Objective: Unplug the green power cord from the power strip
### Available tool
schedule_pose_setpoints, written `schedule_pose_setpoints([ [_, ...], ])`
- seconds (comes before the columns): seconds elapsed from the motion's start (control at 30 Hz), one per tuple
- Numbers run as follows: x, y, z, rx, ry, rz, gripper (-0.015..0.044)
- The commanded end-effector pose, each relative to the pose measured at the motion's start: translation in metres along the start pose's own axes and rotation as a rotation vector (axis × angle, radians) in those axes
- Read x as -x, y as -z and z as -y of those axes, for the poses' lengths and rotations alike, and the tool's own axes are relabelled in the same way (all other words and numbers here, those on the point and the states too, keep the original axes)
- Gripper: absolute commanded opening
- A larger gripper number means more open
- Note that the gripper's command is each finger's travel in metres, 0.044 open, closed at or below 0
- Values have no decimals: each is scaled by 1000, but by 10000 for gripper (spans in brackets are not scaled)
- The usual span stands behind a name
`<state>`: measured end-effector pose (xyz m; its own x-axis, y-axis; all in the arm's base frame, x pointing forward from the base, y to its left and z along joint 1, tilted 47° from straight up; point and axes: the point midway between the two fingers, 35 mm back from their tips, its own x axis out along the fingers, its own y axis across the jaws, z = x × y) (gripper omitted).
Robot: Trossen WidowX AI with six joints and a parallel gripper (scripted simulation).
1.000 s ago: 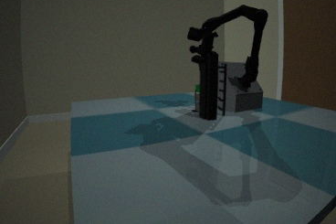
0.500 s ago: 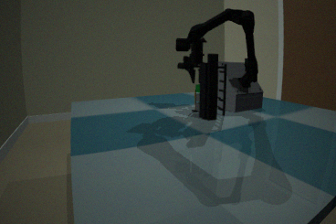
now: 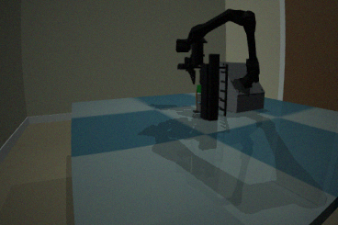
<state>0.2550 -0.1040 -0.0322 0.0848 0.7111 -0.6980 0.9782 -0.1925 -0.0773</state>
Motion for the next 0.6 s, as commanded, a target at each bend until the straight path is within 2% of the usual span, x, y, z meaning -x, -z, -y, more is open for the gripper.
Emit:
schedule_pose_setpoints([
  [0.0,0,8,0,-5,1,-4,160],
  [0.57,0,36,-1,-6,1,-7,160],
])
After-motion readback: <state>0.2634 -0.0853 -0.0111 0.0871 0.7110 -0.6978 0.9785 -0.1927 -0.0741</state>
